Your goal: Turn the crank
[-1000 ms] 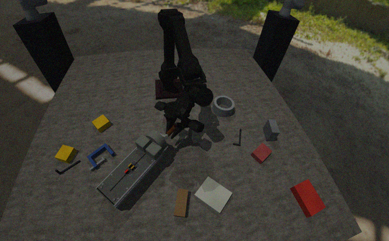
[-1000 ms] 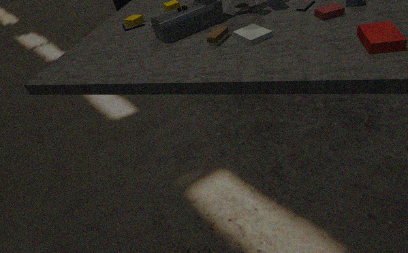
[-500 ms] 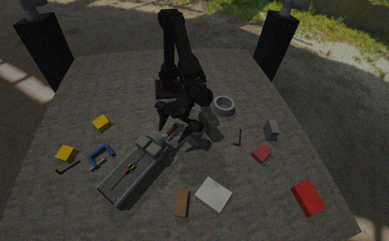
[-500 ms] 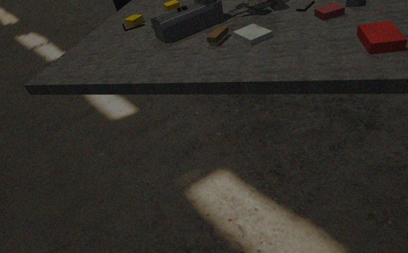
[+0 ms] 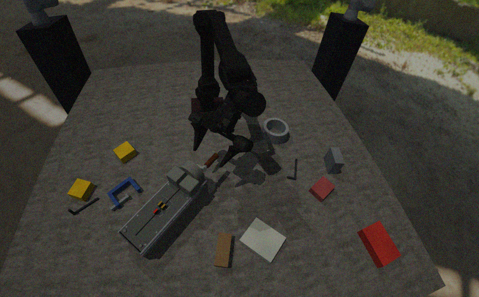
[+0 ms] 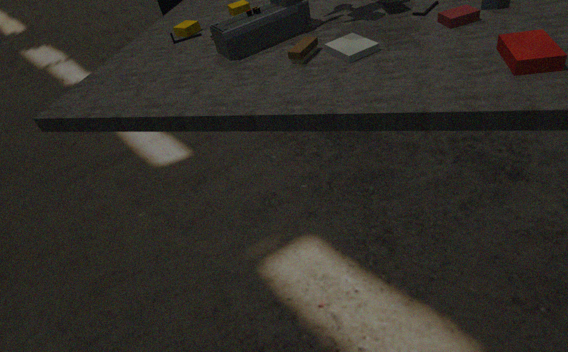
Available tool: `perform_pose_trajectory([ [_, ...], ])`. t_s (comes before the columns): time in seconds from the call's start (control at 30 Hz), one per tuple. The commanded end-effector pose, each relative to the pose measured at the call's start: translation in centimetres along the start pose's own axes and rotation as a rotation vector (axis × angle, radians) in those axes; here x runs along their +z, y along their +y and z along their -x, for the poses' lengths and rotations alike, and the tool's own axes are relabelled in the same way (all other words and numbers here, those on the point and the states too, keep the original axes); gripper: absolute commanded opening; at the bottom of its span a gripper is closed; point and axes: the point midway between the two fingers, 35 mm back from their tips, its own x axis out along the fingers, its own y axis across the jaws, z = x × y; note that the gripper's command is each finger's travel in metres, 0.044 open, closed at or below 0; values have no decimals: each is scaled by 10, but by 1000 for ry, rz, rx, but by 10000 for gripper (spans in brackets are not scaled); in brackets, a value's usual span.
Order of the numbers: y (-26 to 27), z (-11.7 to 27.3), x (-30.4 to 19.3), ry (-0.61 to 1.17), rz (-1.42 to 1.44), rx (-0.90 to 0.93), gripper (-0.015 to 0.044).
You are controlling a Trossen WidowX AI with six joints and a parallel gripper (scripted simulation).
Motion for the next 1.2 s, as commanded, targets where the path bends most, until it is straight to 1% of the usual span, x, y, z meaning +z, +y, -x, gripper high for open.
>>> perform_pose_trajectory([
  [0.0,3,15,17,-8,2,14,440],
  [0.23,0,42,43,-4,-1,6,440],
  [0.37,-1,46,48,0,-3,4,440],
  [0.8,-18,4,83,141,143,115,440],
  [1.17,-46,-27,122,162,270,269,440],
])
